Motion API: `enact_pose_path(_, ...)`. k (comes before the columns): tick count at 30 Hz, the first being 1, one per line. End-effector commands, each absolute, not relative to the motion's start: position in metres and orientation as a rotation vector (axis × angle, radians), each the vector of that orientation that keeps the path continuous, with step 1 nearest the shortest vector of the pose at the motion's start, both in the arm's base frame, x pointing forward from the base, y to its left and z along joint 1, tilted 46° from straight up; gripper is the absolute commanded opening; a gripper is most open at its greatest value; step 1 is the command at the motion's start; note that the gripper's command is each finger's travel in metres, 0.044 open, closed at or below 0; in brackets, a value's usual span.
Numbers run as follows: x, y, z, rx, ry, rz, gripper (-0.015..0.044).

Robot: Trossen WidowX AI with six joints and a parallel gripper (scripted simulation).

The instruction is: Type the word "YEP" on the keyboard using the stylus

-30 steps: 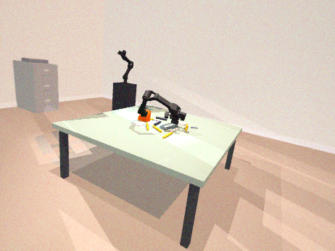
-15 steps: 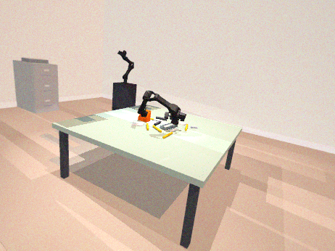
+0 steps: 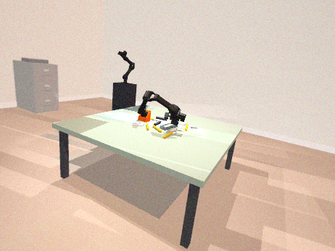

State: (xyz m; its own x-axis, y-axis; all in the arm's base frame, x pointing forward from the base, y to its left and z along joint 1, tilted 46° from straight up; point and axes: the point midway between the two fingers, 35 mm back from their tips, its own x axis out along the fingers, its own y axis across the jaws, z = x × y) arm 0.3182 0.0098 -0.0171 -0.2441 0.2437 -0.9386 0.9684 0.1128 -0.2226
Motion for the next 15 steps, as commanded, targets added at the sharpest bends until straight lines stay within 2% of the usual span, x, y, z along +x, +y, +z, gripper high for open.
enact_pose_path(1, 0.318, 0.009, -0.017, 1.203, 1.617, -1.182, 0.0081)
enact_pose_path(15, 0.321, 0.037, 0.01, 1.204, 1.618, -1.181, 0.0081)
